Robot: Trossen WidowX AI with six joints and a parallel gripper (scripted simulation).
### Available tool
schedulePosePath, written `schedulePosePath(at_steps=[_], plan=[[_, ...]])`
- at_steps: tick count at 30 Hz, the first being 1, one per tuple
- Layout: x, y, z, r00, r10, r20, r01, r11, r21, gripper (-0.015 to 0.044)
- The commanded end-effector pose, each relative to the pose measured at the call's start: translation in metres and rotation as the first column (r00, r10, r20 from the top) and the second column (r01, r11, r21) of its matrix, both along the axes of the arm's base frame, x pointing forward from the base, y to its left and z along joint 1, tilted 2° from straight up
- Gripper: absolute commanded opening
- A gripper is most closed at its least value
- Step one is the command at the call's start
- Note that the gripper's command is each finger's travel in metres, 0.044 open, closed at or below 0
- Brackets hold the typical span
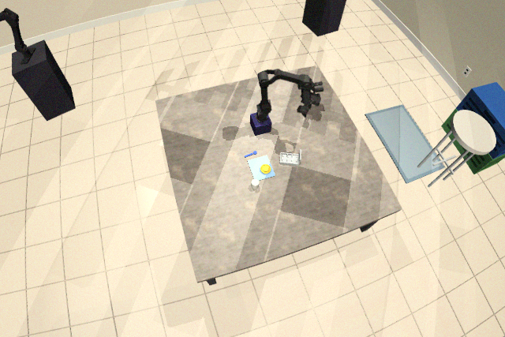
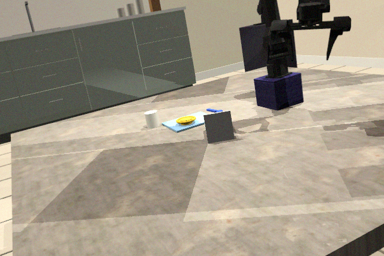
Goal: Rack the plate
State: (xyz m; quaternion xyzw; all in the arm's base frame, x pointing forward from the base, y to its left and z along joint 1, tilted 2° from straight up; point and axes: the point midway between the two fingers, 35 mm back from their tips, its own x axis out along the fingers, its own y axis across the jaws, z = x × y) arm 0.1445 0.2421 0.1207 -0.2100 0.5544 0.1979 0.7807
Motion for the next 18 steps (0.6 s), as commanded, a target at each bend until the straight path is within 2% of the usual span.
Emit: schedulePosePath(at_steps=[1,10,18], plan=[[0.032,-0.019,-0.009,0.998,-0.059,-0.037,0.058,0.998,-0.029,0.0400],[0.115,-0.095,-0.036,0.955,-0.270,-0.121,0.266,0.963,-0.054,0.0400],[0.154,-0.168,-0.054,0.896,-0.411,-0.167,0.409,0.911,-0.050,0.0400]])
